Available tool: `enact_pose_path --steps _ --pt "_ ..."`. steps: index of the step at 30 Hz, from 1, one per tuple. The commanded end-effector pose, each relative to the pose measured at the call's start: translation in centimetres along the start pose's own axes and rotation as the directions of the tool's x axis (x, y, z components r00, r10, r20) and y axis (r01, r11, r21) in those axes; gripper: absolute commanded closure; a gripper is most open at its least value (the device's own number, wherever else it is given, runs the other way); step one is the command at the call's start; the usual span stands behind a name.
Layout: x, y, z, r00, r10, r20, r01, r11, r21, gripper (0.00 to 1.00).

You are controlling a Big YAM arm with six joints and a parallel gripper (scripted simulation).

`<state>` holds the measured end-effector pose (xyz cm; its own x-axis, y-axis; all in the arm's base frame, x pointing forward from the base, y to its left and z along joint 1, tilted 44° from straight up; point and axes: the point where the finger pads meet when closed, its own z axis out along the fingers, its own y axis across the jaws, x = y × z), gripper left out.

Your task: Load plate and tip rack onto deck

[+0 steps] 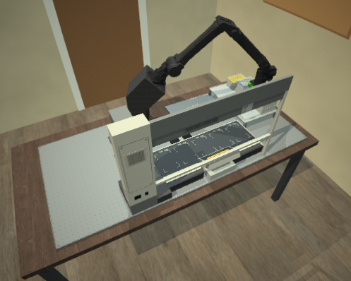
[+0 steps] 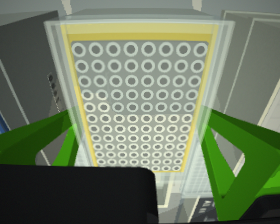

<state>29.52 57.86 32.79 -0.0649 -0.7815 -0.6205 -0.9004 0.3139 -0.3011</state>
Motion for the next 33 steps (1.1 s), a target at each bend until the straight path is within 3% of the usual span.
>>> enact_pose_path --steps 1,11,12,19,33 --pt "-2.0 -0.7 -2.0 0.999 0.005 0.052 -0.006 1.0 0.011 1.0" --pt "-2.0 -0.7 -2.0 0.999 0.005 0.052 -0.006 1.0 0.011 1.0" --pt "-3.2 -1.5 -4.0 0.996 0.005 0.09 -0.007 1.0 0.022 1.0" --pt "-2.3 -0.3 -4.9 0.998 0.001 0.066 -0.001 1.0 0.008 1.0" --pt "-1.5 -0.3 -6.4 0.999 0.01 0.052 -0.01 1.0 0.006 1.0"
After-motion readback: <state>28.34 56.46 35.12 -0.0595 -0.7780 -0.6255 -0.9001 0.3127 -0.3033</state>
